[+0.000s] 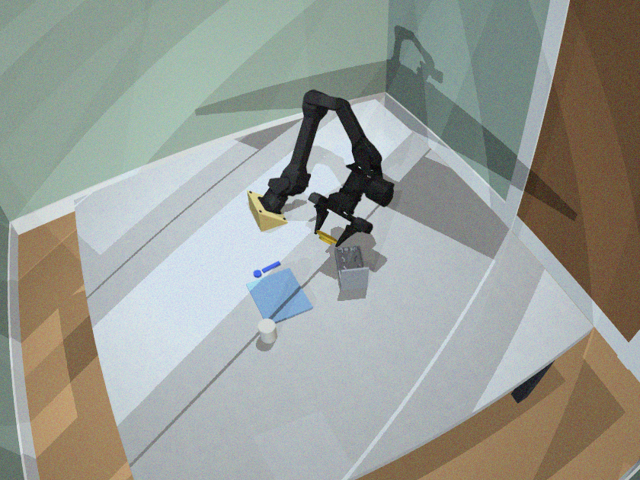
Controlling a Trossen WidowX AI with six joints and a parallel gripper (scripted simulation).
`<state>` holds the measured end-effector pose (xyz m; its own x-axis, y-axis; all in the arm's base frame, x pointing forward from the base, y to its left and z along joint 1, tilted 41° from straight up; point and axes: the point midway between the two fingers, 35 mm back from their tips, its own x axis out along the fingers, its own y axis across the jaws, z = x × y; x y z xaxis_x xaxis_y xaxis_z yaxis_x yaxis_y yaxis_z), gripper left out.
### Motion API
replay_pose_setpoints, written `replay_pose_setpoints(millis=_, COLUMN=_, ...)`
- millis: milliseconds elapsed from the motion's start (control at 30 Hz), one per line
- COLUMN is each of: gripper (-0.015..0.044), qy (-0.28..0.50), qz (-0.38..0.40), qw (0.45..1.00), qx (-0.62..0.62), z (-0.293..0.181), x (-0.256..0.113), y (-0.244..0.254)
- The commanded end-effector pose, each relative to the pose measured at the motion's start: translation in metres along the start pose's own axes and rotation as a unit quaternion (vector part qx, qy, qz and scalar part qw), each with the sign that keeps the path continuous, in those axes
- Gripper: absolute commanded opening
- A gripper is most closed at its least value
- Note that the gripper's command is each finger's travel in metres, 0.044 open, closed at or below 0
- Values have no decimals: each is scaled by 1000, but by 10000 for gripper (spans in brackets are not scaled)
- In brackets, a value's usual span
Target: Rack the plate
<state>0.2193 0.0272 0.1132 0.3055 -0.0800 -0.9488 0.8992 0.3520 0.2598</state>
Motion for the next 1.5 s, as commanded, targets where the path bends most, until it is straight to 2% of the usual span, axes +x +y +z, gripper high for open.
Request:
replay_pose_setpoints(millis=0, gripper=0, qy=-43, qz=26, qw=998, qx=-33, z=0, x=2, y=3)
replay_pose_setpoints(millis=733, gripper=0, qy=-224, qz=178, qw=951, qx=-112, z=-8, x=-9, y=20)
replay_pose_setpoints(millis=1467, gripper=0, qy=-347, qz=335, qw=871, qx=-91, z=-21, x=-39, y=14)
